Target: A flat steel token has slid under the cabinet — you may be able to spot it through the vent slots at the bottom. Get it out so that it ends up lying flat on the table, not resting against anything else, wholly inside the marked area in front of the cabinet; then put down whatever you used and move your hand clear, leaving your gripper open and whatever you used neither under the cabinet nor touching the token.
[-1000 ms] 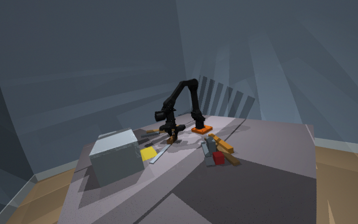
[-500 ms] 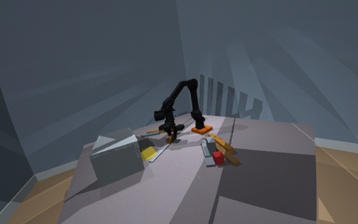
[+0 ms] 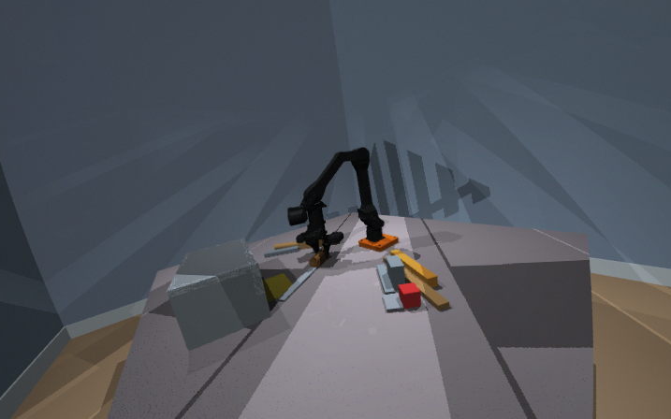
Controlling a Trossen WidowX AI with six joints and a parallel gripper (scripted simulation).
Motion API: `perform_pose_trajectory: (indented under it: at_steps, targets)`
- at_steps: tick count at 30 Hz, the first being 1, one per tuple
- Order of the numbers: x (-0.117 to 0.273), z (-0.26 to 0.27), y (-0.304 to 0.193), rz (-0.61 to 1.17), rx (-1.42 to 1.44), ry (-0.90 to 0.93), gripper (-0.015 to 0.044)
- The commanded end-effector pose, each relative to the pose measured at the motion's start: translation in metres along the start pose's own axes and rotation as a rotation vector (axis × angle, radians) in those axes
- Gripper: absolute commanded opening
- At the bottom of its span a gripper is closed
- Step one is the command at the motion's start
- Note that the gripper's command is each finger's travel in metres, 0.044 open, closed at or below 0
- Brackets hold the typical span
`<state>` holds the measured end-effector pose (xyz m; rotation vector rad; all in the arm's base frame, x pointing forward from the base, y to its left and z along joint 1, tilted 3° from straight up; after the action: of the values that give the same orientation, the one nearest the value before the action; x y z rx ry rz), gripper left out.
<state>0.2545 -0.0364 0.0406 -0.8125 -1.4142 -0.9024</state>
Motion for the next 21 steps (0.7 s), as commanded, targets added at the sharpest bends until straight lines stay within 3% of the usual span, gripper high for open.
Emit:
perform_pose_trajectory:
  at_steps: [1, 21]
  targets:
    - [0.001, -0.005, -0.002, -0.002, -0.002, -0.003, 0.0000]
    - [0.001, -0.023, -0.011, -0.001, -0.002, -0.005, 0.0000]
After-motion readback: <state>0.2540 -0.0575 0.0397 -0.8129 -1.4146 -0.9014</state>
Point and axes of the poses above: the point midway between the two fingers, 35 mm back from their tips, its own x axis back along the fingers, its own z axis across the jaws, y = z × x, the point moved 1 cm from there along x, back along the fingers, and after that the axes turned 9 degrees about -x, right-handed, at the moved point
